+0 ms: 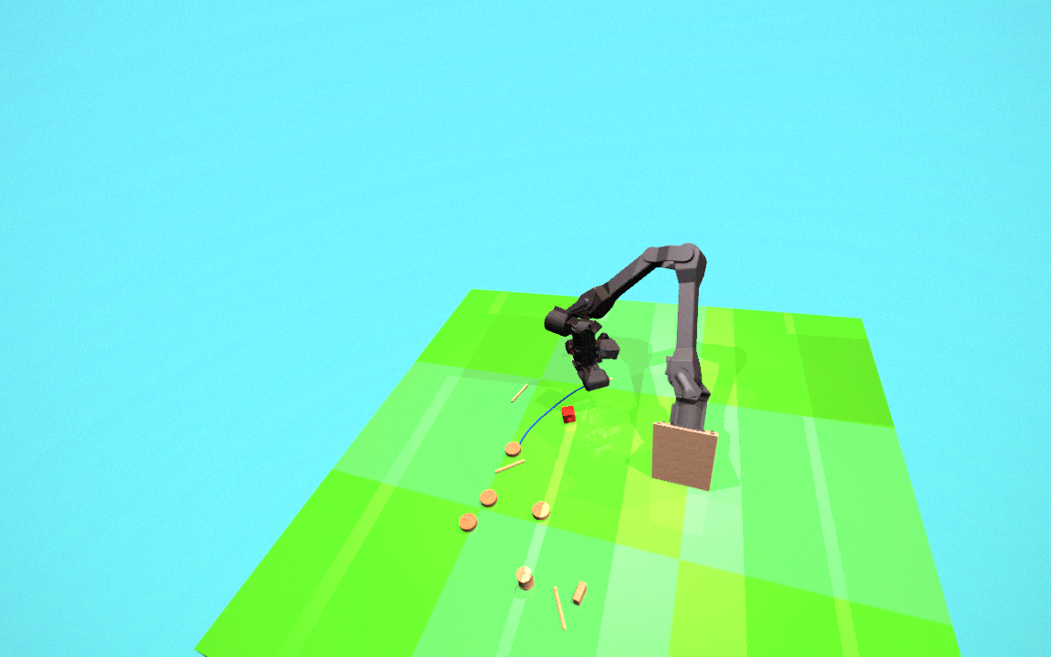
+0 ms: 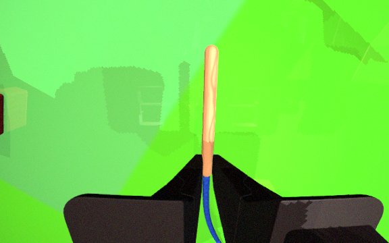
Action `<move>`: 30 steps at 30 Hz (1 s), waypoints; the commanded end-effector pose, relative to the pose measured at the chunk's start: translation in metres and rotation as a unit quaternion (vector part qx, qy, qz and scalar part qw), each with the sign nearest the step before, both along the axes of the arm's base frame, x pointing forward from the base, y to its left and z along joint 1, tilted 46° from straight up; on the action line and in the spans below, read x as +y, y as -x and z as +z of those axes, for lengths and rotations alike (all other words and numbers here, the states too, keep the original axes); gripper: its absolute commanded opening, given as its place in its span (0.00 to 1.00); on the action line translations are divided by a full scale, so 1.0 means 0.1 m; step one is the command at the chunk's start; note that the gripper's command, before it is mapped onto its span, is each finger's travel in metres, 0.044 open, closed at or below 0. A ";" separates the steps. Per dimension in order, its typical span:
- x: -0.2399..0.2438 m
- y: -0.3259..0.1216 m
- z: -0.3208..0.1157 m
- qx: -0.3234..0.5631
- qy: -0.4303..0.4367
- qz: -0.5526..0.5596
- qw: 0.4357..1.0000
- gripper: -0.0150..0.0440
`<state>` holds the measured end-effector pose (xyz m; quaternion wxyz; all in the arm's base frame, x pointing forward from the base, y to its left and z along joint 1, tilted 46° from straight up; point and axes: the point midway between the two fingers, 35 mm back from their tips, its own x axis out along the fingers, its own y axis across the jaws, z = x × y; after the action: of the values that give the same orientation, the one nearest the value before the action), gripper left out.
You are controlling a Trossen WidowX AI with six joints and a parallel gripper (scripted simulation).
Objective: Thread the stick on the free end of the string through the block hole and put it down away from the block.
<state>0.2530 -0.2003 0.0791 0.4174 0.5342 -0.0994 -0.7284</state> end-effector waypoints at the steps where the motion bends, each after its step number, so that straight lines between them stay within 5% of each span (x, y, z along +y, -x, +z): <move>1: 0.03 -0.01 0.06 -0.004 0.003 -0.001 1.000 0.25; 30: 0.20 -0.03 0.15 0.012 0.001 -0.010 1.000 0.25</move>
<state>0.2533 -0.1826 0.0937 0.4137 0.5295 -0.0989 -0.7339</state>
